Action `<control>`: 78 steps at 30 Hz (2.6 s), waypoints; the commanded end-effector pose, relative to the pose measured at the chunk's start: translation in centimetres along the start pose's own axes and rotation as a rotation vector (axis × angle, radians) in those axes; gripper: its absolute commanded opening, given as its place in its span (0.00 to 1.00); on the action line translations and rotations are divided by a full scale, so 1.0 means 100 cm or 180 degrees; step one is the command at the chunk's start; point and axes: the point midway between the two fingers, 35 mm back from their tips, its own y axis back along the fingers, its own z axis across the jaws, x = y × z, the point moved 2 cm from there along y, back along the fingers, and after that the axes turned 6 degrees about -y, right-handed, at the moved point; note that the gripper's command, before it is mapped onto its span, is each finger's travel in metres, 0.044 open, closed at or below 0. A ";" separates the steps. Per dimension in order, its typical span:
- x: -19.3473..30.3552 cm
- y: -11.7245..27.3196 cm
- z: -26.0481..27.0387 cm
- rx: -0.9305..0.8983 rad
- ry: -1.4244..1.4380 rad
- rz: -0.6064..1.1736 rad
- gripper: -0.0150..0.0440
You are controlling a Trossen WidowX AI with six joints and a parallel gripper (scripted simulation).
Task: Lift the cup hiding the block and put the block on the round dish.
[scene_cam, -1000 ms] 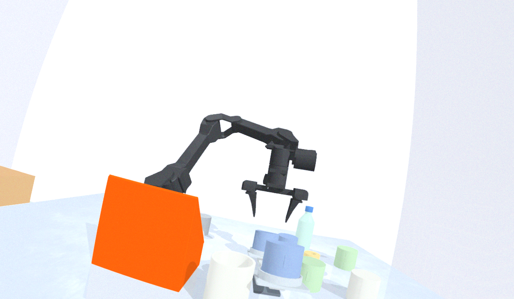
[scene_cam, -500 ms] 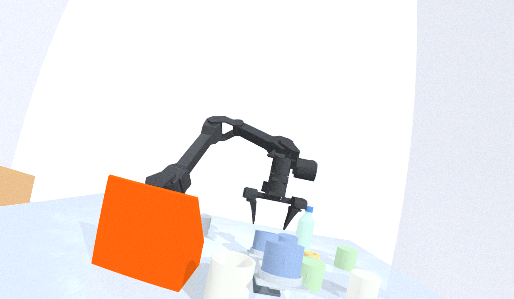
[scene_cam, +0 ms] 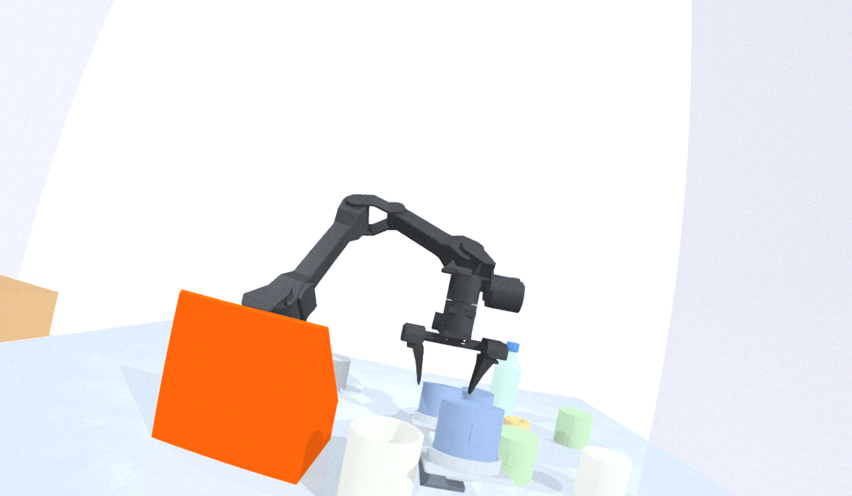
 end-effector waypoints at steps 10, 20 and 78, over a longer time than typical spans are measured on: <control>0.001 -0.021 0.000 -0.0005 -0.0022 0.0007 1.00; 0.000 -0.037 0.002 -0.0005 -0.0022 0.0000 1.00; 0.002 0.012 -0.006 -0.0003 -0.0023 0.0035 0.25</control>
